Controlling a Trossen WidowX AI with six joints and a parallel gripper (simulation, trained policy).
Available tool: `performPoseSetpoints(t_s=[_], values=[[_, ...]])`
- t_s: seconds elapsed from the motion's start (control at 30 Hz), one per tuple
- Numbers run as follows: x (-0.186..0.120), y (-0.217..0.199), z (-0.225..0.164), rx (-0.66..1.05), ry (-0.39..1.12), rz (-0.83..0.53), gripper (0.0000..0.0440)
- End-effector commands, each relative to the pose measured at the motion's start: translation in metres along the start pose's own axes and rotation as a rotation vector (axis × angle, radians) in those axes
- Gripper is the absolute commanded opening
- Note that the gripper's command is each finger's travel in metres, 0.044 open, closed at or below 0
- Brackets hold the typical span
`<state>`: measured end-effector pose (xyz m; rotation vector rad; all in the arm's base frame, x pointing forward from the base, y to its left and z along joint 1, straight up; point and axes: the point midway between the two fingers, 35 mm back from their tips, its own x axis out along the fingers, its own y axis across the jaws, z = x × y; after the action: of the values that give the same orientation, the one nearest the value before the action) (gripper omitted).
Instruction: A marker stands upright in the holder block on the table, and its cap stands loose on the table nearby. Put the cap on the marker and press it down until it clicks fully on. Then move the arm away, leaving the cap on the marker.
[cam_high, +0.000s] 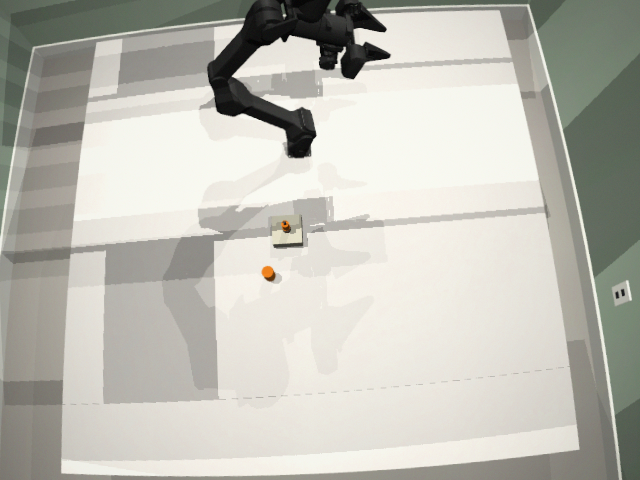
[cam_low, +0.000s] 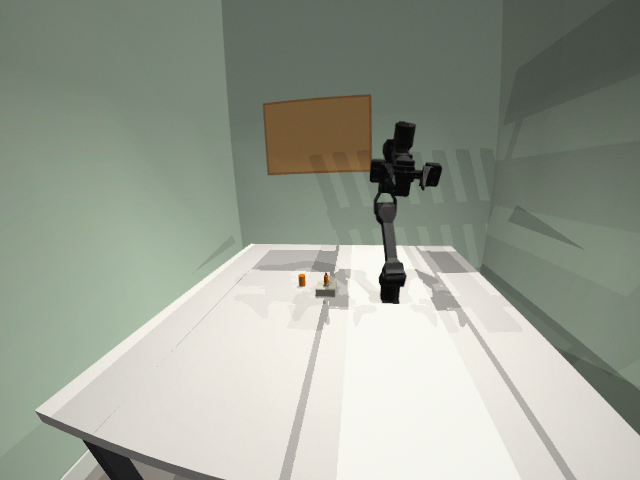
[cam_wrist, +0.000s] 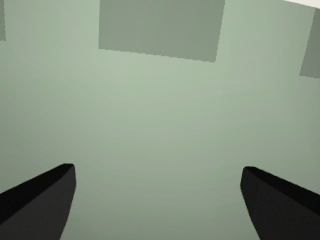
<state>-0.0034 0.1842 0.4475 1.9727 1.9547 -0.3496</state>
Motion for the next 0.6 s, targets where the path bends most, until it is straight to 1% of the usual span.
performPoseSetpoints(t_s=[0.0,0.57], values=[[0.008,0.003,0.002,0.011,-0.032,0.015,0.0334],[0.033,0.021,0.010,0.058,-0.138,0.096,0.0336]])
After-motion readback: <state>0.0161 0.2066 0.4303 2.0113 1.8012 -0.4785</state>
